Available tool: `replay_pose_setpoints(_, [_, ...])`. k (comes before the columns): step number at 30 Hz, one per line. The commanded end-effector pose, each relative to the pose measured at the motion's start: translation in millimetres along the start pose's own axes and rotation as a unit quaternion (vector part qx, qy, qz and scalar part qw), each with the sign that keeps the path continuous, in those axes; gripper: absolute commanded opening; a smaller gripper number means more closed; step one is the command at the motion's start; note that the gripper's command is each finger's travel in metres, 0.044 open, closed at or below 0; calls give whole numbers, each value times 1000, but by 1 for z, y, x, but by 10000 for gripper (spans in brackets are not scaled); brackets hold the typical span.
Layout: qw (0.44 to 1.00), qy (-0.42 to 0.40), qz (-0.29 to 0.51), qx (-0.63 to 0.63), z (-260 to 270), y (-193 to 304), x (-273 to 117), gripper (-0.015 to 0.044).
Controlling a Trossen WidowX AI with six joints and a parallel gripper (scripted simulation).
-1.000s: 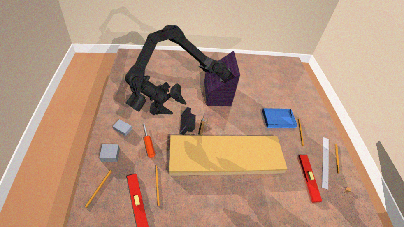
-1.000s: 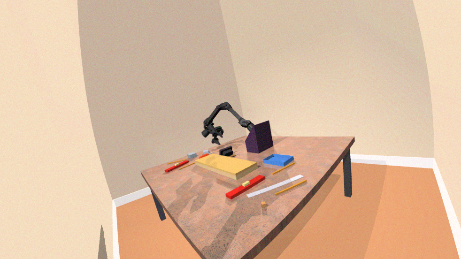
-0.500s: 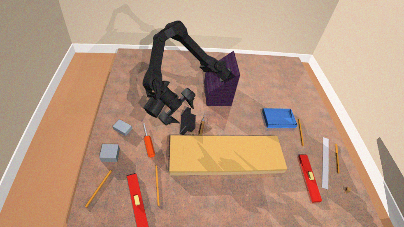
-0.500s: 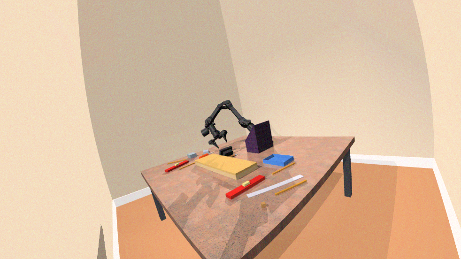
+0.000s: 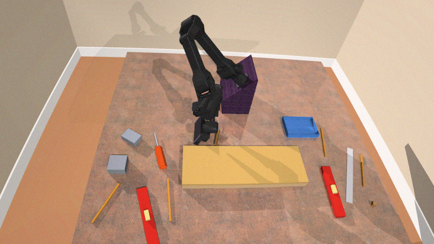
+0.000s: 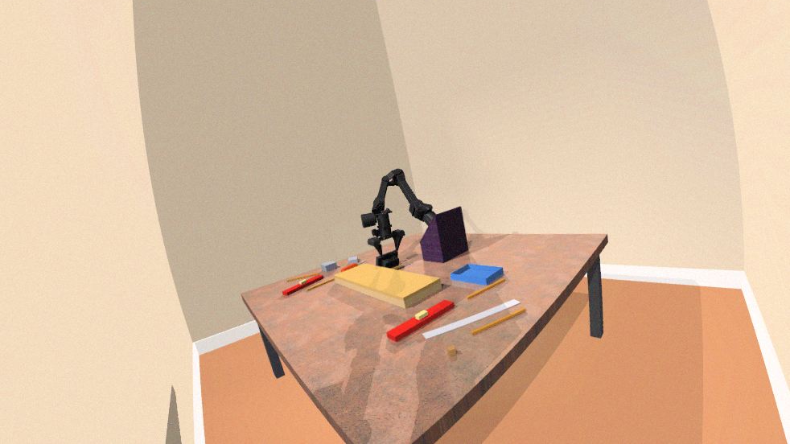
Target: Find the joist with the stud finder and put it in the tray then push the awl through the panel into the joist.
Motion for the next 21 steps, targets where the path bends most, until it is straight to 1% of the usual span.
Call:
replay_pose_setpoints(1, [1000, -9, -16, -10, -2, 0, 0, 440])
replay_pose_setpoints(10, [1000, -9, -16, -10, -4, 1, 1, 440])
replay_pose_setpoints(21, [1000, -8, -15, -10, -3, 3, 18, 440])
Point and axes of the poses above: the point midway between the two fingers, 35 mm back from their tips, its own x axis out along the fingers, its own z axis across the jaws, y = z × x, the point moved 6 cm from there along -x, back along the fingers, and after that the axes turned 13 degrees about x, right-handed, at the moved point
